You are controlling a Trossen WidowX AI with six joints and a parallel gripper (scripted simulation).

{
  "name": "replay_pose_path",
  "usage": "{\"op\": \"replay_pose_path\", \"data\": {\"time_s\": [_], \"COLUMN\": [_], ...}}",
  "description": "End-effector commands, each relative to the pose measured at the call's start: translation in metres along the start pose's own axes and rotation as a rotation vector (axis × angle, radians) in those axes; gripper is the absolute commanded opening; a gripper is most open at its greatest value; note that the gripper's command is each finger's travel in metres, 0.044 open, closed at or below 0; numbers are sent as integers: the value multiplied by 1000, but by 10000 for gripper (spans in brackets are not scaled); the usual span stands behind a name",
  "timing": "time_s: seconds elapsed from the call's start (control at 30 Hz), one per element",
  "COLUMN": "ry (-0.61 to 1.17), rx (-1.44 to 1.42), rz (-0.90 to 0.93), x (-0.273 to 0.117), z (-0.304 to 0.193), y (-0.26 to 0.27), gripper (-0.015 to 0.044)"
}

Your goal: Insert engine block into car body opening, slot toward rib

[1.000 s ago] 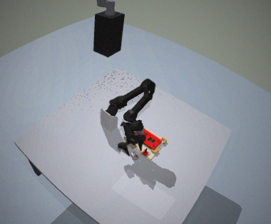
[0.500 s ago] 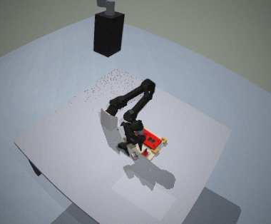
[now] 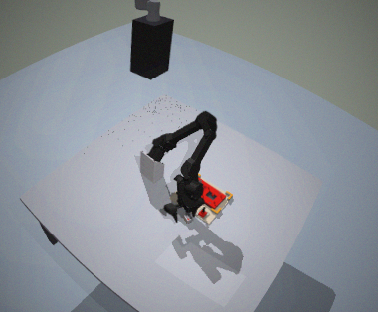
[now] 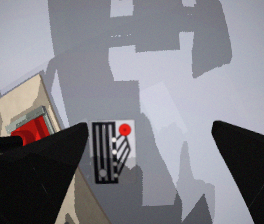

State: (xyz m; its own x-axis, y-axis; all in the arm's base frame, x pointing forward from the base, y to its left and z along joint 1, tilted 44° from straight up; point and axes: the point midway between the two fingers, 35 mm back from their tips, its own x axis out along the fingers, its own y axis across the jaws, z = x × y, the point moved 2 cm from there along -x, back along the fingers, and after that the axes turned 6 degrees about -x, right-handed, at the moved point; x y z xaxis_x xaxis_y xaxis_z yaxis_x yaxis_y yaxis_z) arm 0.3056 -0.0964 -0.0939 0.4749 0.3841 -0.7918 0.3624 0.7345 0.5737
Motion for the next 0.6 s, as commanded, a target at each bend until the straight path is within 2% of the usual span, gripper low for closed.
{"op": "replay_pose_path", "data": {"time_s": [0.0, 0.27, 0.57], "ry": [220, 437, 446], "rx": [-16, -17, -17], "rz": [34, 133, 138], "x": [-13, -54, -56], "z": [18, 36, 37], "y": [-3, 13, 14], "gripper": [440, 440, 440]}}
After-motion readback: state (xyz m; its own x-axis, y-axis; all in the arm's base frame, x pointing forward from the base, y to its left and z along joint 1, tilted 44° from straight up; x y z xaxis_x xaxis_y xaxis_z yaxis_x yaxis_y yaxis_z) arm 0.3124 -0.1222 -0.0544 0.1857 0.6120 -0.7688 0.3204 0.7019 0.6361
